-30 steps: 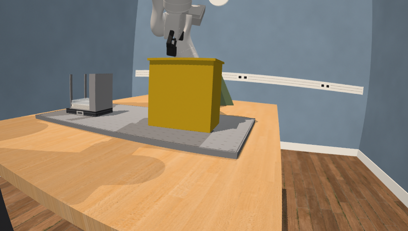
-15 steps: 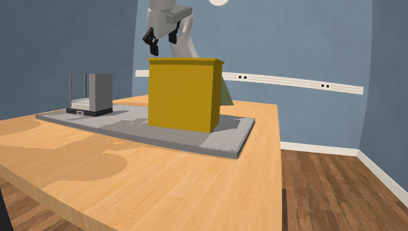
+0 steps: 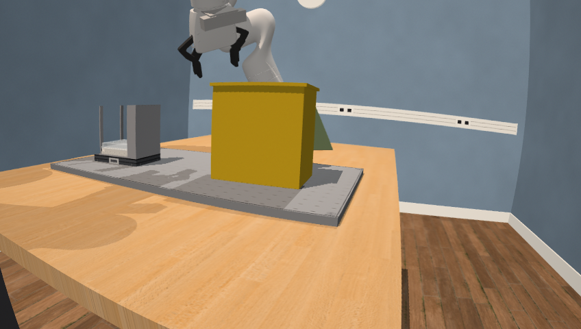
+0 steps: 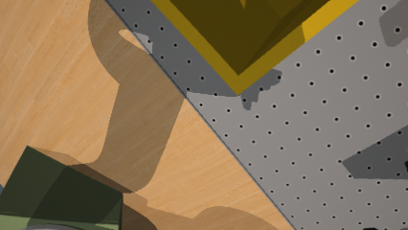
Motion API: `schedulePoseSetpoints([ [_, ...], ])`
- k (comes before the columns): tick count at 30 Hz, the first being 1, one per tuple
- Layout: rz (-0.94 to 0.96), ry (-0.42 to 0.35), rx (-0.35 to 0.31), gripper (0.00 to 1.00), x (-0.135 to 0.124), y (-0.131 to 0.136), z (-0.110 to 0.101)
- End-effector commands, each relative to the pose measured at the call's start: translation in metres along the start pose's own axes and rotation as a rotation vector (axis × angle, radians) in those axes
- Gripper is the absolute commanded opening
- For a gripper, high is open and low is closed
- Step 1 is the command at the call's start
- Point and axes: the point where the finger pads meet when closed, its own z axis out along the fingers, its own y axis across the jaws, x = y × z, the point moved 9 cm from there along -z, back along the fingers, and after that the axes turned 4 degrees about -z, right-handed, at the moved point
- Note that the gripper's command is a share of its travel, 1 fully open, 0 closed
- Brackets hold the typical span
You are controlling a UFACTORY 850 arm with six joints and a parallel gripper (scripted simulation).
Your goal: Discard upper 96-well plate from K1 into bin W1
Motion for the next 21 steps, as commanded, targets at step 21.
schedulePoseSetpoints([
  [21, 0.723, 0.194, -0.019, 1.00, -0.042, 0.050, -0.009],
])
